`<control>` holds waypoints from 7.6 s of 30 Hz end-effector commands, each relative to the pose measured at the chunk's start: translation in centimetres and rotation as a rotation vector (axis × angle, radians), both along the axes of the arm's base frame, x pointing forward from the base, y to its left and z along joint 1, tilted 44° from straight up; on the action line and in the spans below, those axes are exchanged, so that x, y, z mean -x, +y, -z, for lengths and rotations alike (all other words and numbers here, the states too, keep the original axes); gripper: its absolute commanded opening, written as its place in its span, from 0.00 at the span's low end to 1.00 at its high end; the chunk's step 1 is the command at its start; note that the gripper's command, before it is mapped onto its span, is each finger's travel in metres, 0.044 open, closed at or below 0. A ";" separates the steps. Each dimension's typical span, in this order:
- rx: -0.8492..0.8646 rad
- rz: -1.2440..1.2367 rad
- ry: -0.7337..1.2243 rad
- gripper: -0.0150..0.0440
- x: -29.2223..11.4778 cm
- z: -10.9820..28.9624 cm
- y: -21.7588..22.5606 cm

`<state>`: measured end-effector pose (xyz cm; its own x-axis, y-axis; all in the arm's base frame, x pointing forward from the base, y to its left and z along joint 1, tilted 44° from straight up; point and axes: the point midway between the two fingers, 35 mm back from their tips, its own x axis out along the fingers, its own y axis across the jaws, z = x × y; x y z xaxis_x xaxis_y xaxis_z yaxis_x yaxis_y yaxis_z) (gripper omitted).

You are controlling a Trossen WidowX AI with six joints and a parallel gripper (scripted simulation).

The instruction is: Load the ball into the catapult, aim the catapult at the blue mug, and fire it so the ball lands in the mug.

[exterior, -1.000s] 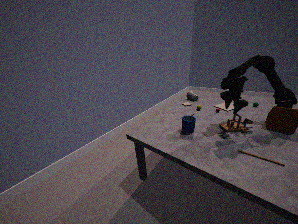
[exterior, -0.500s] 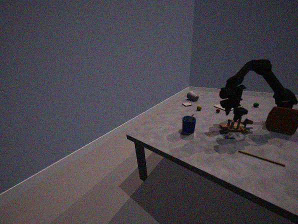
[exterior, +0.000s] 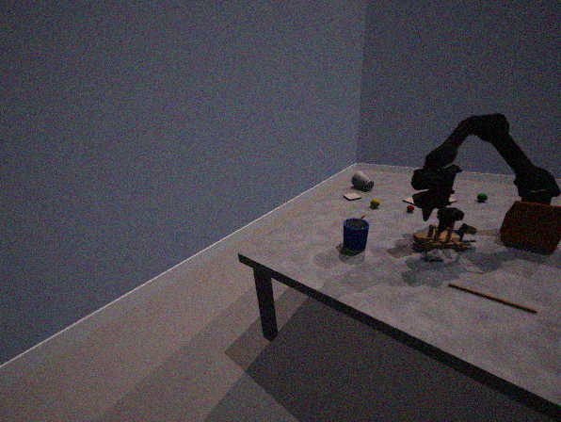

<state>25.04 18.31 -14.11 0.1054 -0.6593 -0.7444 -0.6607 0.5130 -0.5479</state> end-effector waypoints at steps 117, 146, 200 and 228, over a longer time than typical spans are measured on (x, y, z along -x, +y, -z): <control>0.009 -0.003 0.007 1.00 0.5 -3.4 3.3; 0.014 0.001 0.009 1.00 0.3 0.3 -0.6; 0.010 0.002 0.006 0.25 0.3 -1.0 0.7; 0.014 0.002 0.007 0.25 -0.1 2.1 -2.2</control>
